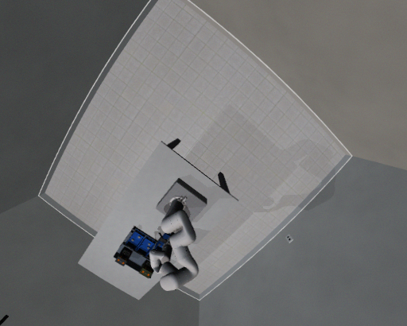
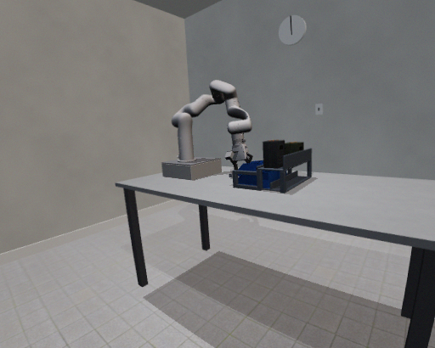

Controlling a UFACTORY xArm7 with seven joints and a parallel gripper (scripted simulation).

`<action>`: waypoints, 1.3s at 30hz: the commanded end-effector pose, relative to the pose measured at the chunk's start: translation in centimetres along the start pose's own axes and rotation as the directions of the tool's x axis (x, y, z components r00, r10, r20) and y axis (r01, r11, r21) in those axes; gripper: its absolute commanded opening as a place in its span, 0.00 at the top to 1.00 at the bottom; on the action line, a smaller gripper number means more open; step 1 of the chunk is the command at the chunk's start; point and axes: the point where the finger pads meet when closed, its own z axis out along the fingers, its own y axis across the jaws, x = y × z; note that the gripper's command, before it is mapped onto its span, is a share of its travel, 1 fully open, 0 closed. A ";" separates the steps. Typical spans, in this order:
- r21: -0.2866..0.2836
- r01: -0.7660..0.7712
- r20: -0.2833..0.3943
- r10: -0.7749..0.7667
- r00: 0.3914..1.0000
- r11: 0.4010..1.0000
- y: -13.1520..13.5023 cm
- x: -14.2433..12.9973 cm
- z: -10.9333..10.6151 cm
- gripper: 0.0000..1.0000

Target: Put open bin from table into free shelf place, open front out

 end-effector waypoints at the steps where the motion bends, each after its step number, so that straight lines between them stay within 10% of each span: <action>1: 0.002 0.000 0.001 0.000 1.000 1.000 -0.1 0.0 -0.1 0.00; 24: 0.002 0.000 0.001 0.000 1.000 1.000 -0.1 0.0 -0.1 0.00; 25: 0.002 0.000 0.001 0.000 1.000 1.000 -0.1 0.0 -0.1 1.00; 39: 0.002 0.000 0.001 0.000 1.000 1.000 -0.1 0.0 -0.1 1.00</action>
